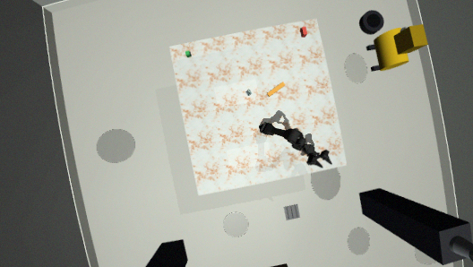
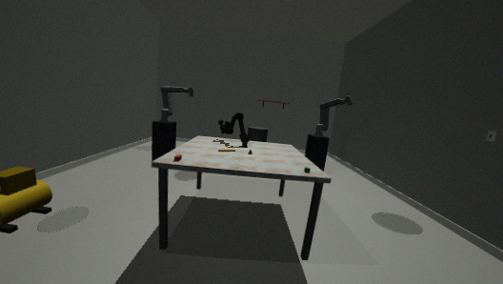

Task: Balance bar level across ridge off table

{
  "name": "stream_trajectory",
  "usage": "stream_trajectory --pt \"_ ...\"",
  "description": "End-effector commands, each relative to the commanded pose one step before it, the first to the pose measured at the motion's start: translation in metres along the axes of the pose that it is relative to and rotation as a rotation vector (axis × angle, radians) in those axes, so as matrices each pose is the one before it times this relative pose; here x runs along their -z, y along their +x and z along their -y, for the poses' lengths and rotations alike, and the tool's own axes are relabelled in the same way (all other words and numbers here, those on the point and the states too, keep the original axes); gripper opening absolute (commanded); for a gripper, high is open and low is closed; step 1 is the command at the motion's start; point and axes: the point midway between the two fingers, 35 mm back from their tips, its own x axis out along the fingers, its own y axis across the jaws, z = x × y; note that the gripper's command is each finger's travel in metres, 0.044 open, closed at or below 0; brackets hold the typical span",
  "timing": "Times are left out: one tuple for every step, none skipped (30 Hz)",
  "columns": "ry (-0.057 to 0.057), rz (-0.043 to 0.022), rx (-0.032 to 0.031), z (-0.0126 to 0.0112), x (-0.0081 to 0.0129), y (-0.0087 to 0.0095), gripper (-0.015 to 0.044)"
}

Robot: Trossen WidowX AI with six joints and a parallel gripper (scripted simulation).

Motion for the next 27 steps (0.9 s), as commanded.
stream_trajectory --pt "0.0001 -0.00157 0.00012 -0.00023 0.00056 0.0 0.0374" --pt "0.0002 -0.0047 0.00037 -0.0007 0.00168 -0.00001 0.0348" --pt "0.0003 -0.00784 0.0006 -0.00117 0.0028 -0.00002 0.0321" --pt "0.0004 -0.01098 0.00083 -0.00165 0.00392 -0.00004 0.0315" --pt "0.0005 -0.01412 0.00103 -0.00214 0.00504 -0.00006 0.0315" --pt "0.0005 -0.01727 0.00122 -0.00265 0.00616 -0.0001 0.0315" --pt "0.0004 -0.01886 0.00127 -0.00292 0.00672 -0.00014 0.0315" --pt "0.0003 -0.01892 0.00122 -0.00296 0.00673 -0.00016 0.0315" --pt "0.0001 -0.01893 0.00116 -0.00299 0.00672 -0.00018 0.0315" --pt "0.0 -0.01894 0.00111 -0.00302 0.00672 -0.0002 0.0315" --pt "-0.0027 -0.02044 0.00209 -0.00244 0.00721 -0.0003 0.0315" --pt "-0.0029 -0.02046 0.00199 -0.00249 0.0072 -0.00031 0.0315" --pt "-0.003 -0.02047 0.00189 -0.00254 0.0072 -0.00033 0.0315" --pt "-0.0032 -0.02048 0.00179 -0.00258 0.00719 -0.00034 0.0315" --pt "-0.0034 -0.02049 0.00169 -0.00262 0.00718 -0.00035 0.0315" --pt "-0.0035 -0.02049 0.00159 -0.00267 0.00717 -0.00037 0.0315" --pt "-0.0037 -0.02049 0.00149 -0.00271 0.00716 -0.00038 0.0315" --pt "-0.0039 -0.02049 0.0014 -0.00275 0.00715 -0.0004 0.0315" --pt "-0.004 -0.02049 0.00131 -0.00279 0.00714 -0.00041 0.0315" --pt "-0.0042 -0.02048 0.00122 -0.00283 0.00713 -0.00042 0.0315" --pt "-0.0053 -0.02123 0.0022 -0.00278 0.00715 -0.00021 0.0315" --pt "-0.0055 -0.02154 0.00213 -0.00287 0.00724 -0.00023 0.0315" --pt "-0.0057 -0.02153 0.00202 -0.00292 0.00722 -0.00026 0.0315" --pt "-0.0059 -0.02152 0.00192 -0.00297 0.0072 -0.00028 0.0315" --pt "-0.0061 -0.02151 0.00182 -0.00301 0.00718 -0.0003 0.0315" --pt "-0.0063 -0.02149 0.00172 -0.00306 0.00716 -0.00032 0.0315" --pt "-0.0064 -0.02147 0.00163 -0.00311 0.00715 -0.00035 0.0315"
